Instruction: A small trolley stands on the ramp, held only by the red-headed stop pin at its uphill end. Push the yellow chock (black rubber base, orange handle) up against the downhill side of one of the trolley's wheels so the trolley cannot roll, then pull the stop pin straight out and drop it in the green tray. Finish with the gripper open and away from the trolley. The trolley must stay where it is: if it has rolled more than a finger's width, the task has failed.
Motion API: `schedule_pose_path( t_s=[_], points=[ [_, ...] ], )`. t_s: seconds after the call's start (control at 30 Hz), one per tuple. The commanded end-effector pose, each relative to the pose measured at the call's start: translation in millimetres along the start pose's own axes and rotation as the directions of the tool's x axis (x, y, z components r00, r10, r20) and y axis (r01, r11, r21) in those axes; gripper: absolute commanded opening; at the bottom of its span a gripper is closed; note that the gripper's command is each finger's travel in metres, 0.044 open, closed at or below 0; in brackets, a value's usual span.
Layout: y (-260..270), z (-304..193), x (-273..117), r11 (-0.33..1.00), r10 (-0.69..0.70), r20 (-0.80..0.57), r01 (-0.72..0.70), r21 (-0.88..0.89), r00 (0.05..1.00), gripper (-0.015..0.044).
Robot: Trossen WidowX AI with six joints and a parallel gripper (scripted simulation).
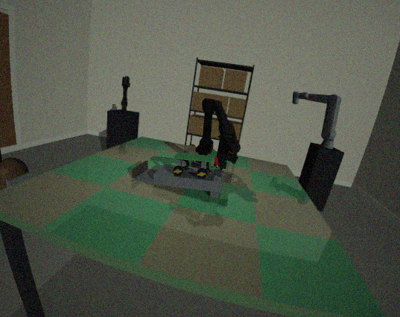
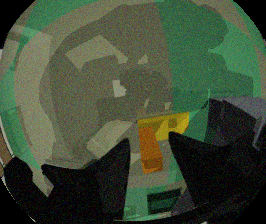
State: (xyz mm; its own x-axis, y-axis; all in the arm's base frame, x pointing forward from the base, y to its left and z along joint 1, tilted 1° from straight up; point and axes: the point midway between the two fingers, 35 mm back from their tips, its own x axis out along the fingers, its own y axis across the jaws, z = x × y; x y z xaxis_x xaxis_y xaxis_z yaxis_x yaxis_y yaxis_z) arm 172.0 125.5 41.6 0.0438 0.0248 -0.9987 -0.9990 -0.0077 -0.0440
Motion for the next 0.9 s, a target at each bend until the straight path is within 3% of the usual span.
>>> schedule_pose_path(
  t_s=[0.0,0.1,0.47,0.87],
  points=[
    [0,0,0,1.0,0.0,0.0,0.0,0.0,1.0,0.0164],
    [0,0,0,1.0,0.0,0.0,0.0,0.0,1.0,0.0085],
    [0,0,-1,1.0,0.0,0.0,0.0,0.0,1.0,0.0],
    [3,-3,-40,1.0,0.009,0.0,-0.009,-0.003,1.0,0.0]
  ],
)
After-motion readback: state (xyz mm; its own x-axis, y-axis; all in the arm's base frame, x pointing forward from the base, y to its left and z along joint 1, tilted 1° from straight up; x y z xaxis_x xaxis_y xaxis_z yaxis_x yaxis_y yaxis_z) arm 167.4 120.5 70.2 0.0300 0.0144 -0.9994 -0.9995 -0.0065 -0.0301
